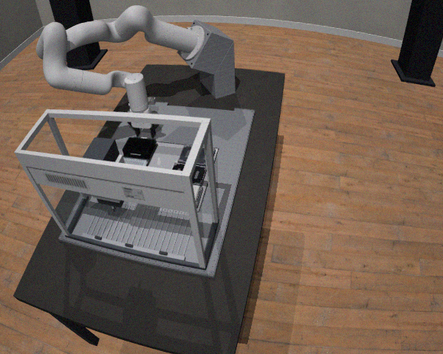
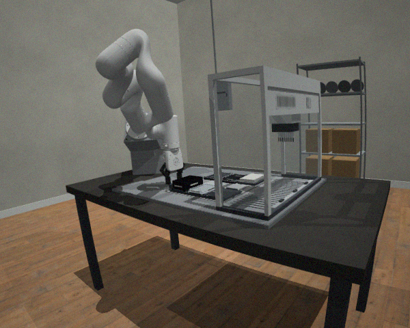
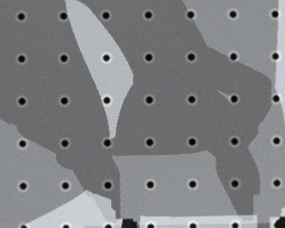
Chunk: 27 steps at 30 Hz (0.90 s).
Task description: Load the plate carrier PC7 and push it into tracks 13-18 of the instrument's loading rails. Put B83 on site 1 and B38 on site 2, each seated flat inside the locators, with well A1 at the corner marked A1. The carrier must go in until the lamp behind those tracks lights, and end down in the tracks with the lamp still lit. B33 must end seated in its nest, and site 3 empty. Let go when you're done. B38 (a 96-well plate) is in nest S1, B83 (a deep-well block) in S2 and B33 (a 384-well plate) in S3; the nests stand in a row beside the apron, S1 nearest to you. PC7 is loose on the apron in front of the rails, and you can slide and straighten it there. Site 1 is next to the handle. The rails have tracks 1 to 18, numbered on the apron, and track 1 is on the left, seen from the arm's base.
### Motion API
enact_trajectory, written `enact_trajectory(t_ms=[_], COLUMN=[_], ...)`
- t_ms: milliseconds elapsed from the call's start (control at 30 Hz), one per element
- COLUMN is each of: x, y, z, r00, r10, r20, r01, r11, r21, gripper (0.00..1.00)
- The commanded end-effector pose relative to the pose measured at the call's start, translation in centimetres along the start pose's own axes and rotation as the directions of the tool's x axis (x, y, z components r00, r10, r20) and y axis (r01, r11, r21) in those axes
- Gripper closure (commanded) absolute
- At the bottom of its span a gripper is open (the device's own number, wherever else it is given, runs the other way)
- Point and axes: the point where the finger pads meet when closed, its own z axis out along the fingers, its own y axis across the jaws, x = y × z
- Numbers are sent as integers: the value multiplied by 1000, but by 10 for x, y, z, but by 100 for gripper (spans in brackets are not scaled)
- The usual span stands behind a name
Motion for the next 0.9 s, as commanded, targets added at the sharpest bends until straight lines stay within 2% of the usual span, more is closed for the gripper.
enact_trajectory(t_ms=[0, 867], x=[0, 0], y=[0, 0], z=[3, 15], r00=[1000, 1000], r10=[0, 0], r20=[0, 0], r01=[0, 0], r11=[1000, 1000], r21=[0, 0], gripper=[18, 18])
